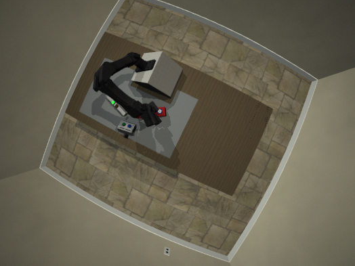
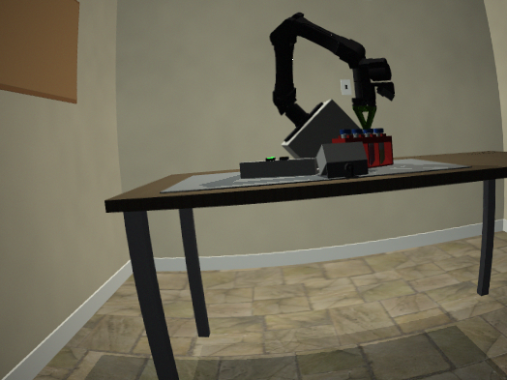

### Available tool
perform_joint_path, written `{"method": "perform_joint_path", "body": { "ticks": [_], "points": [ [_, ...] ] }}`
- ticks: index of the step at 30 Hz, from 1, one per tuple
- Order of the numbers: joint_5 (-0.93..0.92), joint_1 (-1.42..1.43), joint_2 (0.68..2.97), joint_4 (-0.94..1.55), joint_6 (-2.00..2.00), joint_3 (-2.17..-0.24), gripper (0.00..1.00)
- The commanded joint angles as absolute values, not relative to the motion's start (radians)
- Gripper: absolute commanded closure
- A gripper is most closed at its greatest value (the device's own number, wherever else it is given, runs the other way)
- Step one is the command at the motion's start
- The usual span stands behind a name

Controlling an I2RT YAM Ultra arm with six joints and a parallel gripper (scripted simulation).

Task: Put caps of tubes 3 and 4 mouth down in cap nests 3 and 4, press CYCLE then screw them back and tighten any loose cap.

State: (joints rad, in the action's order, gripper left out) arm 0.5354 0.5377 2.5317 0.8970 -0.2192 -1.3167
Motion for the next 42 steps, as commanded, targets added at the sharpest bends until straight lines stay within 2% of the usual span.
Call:
{"method": "perform_joint_path", "body": {
  "ticks": [1, 31, 32, 42],
  "points": [
    [0.537, 0.543, 2.525, 0.868, -0.231, -1.320, 0.51],
    [0.544, 0.528, 2.539, 0.829, -0.246, -1.303, 0.51],
    [0.544, 0.528, 2.539, 0.829, -0.246, -1.303, 1.00],
    [0.544, 0.528, 2.539, 0.829, -0.246, -1.303, 1.00]
  ]
}}
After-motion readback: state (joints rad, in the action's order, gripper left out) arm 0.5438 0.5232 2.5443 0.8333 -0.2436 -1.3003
